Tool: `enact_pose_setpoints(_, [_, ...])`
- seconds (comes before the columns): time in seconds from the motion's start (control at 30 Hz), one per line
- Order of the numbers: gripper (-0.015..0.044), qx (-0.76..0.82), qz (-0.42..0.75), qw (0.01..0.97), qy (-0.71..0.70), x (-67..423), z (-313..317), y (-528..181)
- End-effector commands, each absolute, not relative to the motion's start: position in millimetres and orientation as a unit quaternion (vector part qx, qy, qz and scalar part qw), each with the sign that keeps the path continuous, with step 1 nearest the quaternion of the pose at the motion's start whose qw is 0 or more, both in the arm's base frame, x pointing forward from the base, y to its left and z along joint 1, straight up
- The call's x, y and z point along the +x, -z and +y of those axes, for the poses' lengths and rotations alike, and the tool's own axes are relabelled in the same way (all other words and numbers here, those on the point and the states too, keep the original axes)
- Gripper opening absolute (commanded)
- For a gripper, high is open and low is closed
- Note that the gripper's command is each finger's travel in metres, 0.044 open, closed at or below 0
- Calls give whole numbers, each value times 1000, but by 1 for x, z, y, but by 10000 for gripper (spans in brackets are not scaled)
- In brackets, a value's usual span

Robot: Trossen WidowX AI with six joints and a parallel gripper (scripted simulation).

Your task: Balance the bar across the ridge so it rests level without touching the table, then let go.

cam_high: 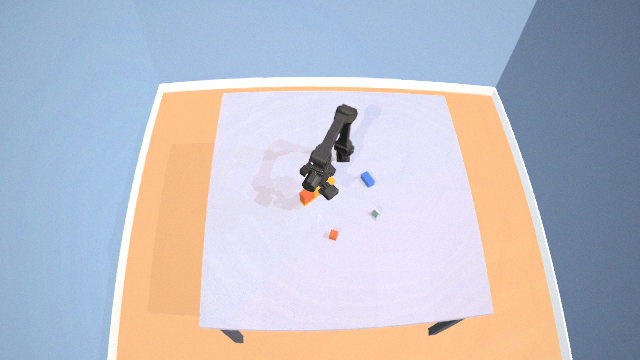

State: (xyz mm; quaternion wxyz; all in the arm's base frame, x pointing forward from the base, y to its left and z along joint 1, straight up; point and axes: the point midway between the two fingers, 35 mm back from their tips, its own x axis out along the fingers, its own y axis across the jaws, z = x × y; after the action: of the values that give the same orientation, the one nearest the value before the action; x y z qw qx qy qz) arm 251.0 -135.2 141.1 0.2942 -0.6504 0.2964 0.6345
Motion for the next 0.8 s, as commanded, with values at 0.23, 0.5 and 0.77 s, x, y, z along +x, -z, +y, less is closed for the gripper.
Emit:
enact_pose_setpoints(0.23, [0, -652, 295, 296, -633, 275, -103, -143])
enact_pose_setpoints(0.5, [0, -652, 293, 296, -633, 288, -79, -144])
enact_pose_setpoints(0.77, [0, -652, 292, 297, -633, 299, -52, -145])
